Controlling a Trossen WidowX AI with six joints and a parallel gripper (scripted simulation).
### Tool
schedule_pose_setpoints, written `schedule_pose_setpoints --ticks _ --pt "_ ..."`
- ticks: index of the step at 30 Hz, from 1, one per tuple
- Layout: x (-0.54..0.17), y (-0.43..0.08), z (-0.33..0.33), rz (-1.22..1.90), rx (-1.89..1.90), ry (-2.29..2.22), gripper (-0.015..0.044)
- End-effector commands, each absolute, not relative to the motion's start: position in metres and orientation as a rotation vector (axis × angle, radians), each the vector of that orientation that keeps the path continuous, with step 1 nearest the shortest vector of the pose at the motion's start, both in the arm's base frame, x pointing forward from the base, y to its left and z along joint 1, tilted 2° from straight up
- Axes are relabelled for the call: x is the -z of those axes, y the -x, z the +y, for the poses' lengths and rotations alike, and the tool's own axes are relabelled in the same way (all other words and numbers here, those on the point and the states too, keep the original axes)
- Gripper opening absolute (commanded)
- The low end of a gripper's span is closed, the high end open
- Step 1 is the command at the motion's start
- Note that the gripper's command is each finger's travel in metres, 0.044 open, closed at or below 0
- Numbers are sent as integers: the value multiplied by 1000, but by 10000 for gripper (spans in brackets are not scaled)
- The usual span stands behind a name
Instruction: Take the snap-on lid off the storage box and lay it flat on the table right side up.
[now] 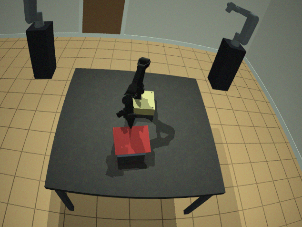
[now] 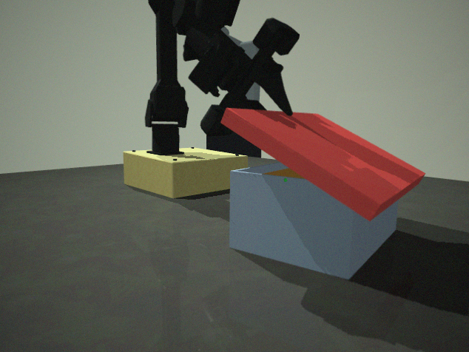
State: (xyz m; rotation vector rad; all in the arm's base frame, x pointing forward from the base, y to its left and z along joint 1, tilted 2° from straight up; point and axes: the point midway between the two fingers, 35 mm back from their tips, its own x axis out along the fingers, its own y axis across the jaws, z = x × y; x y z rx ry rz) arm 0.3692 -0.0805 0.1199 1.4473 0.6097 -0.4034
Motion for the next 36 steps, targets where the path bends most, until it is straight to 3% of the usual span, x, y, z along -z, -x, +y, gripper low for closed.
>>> schedule_pose_setpoints --ticks 1,36 --pt "-131 -375 -81 596 397 -1449 0" --pt "-179 -399 -77 594 396 -1449 0"
